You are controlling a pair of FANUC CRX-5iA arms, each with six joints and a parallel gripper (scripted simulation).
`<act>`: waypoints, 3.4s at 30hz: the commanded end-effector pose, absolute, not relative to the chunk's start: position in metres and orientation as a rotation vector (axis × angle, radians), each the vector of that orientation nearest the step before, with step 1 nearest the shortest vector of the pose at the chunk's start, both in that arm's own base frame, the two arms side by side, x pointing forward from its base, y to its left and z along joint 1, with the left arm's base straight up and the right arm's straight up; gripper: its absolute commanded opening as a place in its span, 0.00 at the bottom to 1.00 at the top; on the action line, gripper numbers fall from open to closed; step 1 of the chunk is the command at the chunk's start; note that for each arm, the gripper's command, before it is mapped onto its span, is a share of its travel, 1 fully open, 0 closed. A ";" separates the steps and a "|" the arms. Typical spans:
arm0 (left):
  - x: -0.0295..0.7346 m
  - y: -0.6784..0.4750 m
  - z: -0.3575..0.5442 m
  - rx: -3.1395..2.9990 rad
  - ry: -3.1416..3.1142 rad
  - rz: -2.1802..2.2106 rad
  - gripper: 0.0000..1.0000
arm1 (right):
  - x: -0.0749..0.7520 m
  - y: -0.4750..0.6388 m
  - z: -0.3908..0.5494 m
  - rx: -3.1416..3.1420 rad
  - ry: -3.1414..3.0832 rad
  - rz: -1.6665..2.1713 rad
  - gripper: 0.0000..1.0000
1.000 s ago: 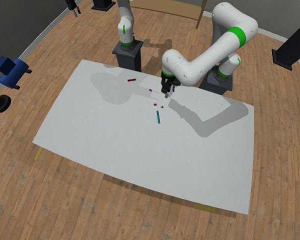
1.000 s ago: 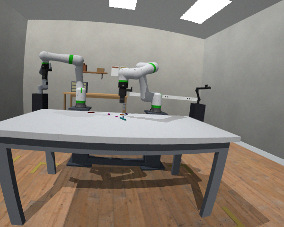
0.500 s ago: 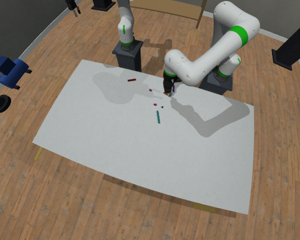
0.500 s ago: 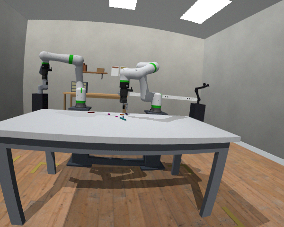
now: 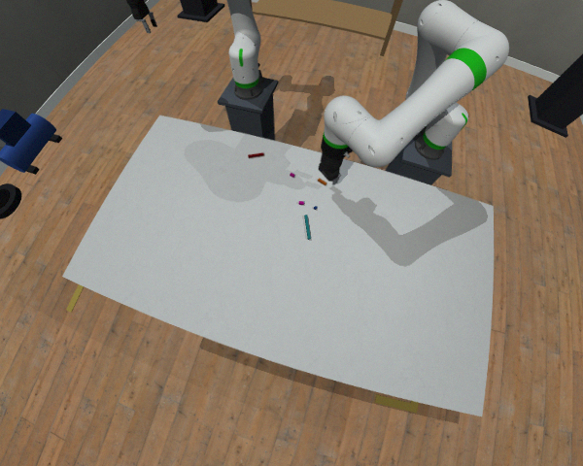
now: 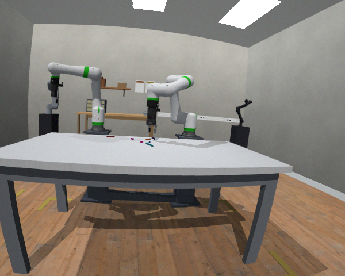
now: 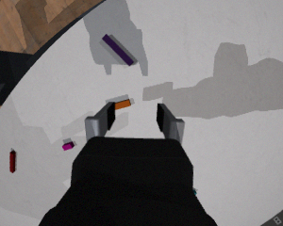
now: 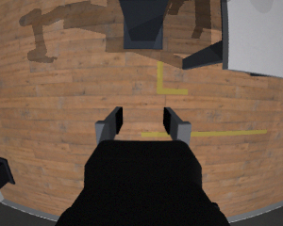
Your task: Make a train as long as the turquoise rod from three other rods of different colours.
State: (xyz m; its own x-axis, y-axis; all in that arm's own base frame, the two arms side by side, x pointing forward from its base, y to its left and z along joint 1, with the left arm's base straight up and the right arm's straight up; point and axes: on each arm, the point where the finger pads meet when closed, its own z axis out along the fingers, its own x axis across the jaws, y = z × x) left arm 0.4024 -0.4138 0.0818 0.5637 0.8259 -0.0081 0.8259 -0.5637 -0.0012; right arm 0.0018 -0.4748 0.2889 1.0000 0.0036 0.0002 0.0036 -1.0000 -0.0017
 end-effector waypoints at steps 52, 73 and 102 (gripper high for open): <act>0.389 -0.412 0.081 1.152 2.921 -0.002 1.00 | 0.002 -0.475 0.290 -3.142 -0.006 0.000 1.00; 0.389 -0.412 0.081 1.152 2.921 -0.002 1.00 | 0.002 -0.475 0.290 -3.142 -0.006 0.000 1.00; 0.389 -0.412 0.081 1.152 2.921 -0.002 1.00 | 0.002 -0.475 0.290 -3.142 -0.006 0.000 1.00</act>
